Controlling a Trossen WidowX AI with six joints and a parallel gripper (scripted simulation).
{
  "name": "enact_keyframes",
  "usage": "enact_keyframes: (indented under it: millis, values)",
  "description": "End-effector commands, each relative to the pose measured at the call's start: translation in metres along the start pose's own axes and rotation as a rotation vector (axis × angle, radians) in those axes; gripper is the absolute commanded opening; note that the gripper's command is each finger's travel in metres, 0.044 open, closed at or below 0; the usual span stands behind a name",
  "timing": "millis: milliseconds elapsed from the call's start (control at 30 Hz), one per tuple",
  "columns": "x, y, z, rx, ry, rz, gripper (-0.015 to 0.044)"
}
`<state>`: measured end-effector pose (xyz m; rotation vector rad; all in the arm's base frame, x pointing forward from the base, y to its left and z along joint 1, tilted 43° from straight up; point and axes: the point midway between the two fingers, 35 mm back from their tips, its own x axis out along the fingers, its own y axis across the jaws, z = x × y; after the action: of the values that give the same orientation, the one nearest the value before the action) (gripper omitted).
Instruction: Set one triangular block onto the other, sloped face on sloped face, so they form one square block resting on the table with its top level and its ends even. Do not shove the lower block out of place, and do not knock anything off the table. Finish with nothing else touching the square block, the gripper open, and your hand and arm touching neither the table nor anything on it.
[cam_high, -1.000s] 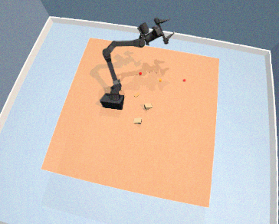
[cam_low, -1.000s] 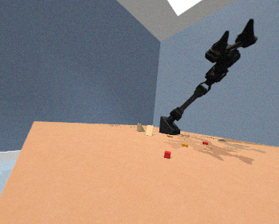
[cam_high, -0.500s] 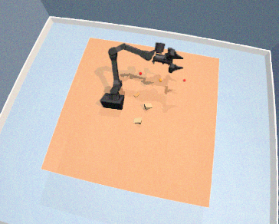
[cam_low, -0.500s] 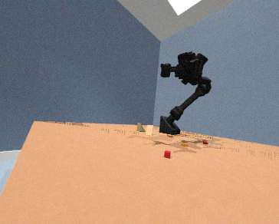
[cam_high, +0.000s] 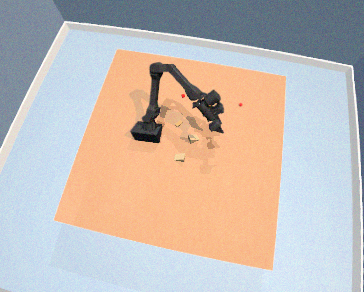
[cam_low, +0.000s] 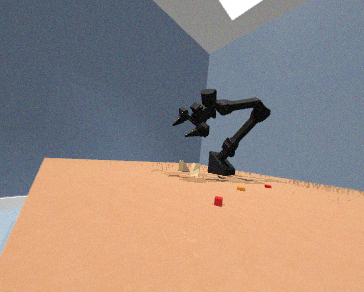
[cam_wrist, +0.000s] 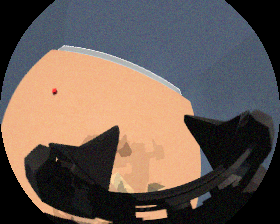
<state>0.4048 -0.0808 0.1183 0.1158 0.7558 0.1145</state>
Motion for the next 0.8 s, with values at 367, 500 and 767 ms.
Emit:
enact_keyframes:
  millis: [367, 500, 767]
  values:
    - [-0.028, 0.0, -0.205, -0.083, 0.249, 0.542, 0.044]
    - [-0.051, 0.019, -0.229, -0.026, 0.112, 0.682, 0.044]
    - [-0.061, 0.027, -0.233, 0.005, 0.029, 0.718, 0.044]
